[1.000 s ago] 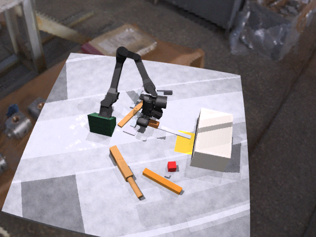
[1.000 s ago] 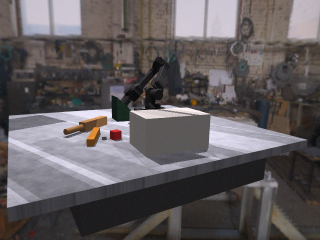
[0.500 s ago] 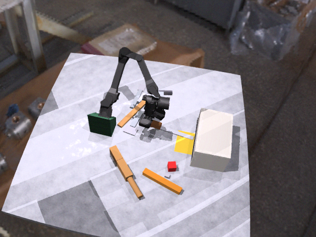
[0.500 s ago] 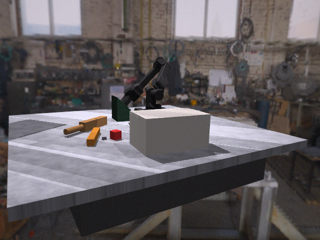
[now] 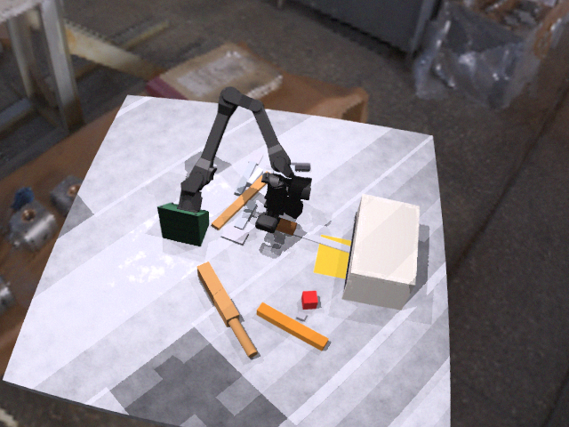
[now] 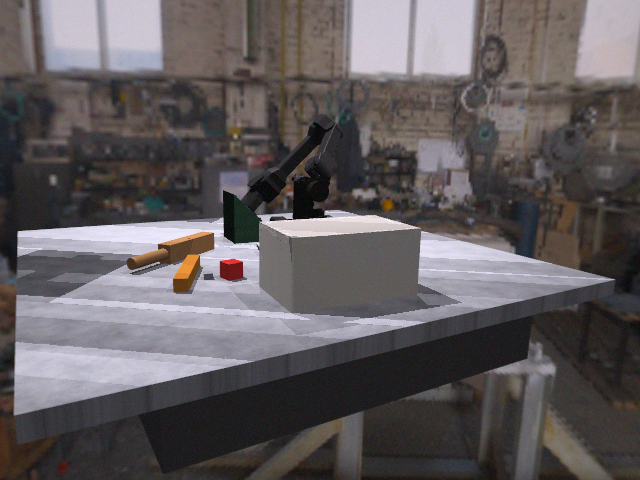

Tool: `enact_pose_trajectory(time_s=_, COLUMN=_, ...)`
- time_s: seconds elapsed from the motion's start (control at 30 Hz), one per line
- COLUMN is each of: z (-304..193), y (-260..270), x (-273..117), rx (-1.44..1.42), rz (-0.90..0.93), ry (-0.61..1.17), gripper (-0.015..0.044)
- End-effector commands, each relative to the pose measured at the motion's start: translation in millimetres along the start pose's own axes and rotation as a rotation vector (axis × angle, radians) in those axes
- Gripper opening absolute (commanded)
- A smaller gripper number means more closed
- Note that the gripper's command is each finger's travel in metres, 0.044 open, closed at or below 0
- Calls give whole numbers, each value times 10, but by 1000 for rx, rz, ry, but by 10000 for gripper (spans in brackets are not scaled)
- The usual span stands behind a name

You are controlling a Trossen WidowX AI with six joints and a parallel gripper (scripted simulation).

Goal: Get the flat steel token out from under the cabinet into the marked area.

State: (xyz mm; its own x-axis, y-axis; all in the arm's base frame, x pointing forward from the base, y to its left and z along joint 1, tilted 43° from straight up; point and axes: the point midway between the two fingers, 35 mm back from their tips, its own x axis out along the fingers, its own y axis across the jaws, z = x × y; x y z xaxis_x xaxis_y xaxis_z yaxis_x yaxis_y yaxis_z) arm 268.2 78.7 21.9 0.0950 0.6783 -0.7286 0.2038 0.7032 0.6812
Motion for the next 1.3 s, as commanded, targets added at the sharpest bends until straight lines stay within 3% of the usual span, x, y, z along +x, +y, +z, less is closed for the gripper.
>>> enact_pose_trajectory(time_s=0.0, z=67, y=8, x=-3, rx=-7, rz=4, ry=0, gripper=0)
enact_pose_trajectory(time_s=1.27, z=505, y=-3, x=-8, rx=-9, rz=4, ry=-2, gripper=0)
